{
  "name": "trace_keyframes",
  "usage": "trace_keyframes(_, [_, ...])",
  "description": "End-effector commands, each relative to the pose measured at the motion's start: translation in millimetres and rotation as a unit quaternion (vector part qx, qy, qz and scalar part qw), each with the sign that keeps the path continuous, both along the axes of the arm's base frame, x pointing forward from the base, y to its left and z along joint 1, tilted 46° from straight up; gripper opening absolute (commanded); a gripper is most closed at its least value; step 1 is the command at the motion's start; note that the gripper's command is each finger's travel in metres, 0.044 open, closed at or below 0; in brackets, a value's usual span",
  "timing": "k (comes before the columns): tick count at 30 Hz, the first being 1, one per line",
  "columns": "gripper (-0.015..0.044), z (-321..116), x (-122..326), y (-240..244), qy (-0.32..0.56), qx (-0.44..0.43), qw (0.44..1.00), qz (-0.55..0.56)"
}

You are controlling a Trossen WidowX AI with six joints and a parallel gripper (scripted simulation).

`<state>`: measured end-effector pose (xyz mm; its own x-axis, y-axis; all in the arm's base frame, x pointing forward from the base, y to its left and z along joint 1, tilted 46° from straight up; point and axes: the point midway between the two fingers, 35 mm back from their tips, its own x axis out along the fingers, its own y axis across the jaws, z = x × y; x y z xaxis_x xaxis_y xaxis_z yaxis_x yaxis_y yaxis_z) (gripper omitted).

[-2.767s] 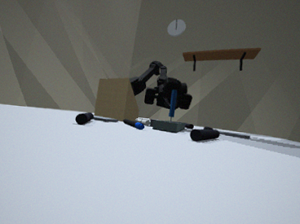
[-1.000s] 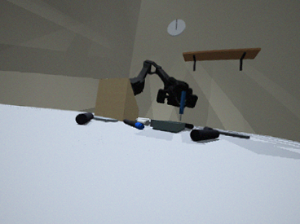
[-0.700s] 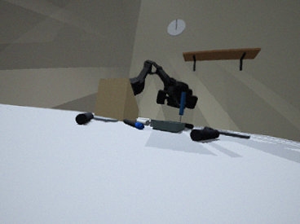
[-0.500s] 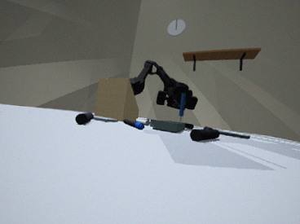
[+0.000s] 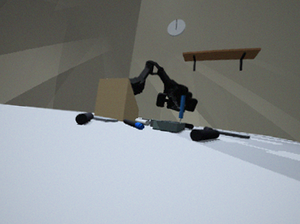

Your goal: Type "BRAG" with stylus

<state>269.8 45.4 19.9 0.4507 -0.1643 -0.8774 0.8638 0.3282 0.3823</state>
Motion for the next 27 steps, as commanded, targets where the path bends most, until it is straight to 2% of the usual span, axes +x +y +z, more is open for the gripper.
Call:
trace_keyframes(1, [0.0081,-1,0,1,-0.001,0.000,1.000,-0.003])
trace_keyframes(18, [0.0081,-2,0,2,-0.001,0.000,1.000,-0.003])
trace_keyframes(27, [0.0081,20,0,-22,-0.002,-0.001,1.000,-0.003])
